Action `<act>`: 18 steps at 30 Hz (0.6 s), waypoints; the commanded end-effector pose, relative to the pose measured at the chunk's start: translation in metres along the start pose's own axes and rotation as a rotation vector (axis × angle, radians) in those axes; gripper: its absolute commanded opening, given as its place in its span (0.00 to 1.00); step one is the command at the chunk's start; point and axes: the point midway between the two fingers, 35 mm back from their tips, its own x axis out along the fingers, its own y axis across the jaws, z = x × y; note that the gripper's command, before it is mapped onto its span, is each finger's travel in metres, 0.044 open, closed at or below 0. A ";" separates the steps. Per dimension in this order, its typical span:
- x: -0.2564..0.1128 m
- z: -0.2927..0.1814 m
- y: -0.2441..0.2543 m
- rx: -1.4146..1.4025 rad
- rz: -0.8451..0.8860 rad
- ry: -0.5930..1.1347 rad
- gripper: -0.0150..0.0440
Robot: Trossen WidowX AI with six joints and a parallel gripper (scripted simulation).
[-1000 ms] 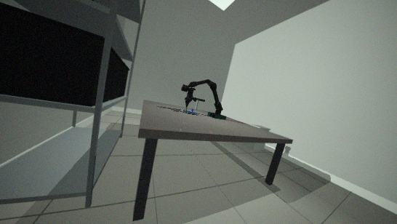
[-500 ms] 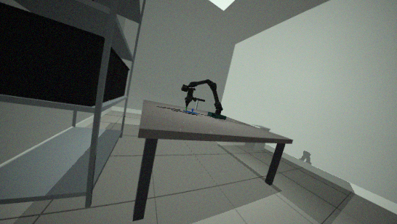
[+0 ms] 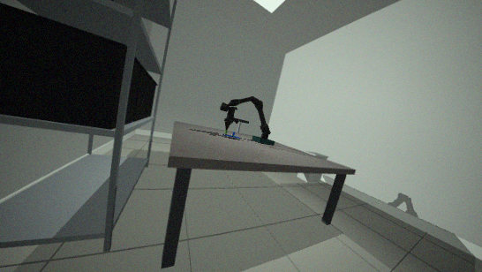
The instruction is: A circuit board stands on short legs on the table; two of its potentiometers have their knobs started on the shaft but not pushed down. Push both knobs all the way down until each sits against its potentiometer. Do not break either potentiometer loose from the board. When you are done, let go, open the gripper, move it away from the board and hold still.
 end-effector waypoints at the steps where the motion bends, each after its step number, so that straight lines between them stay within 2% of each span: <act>1: 0.026 -0.002 -0.002 -0.005 0.006 -0.028 0.25; 18: 0.023 -0.002 -0.002 -0.005 0.006 -0.028 0.25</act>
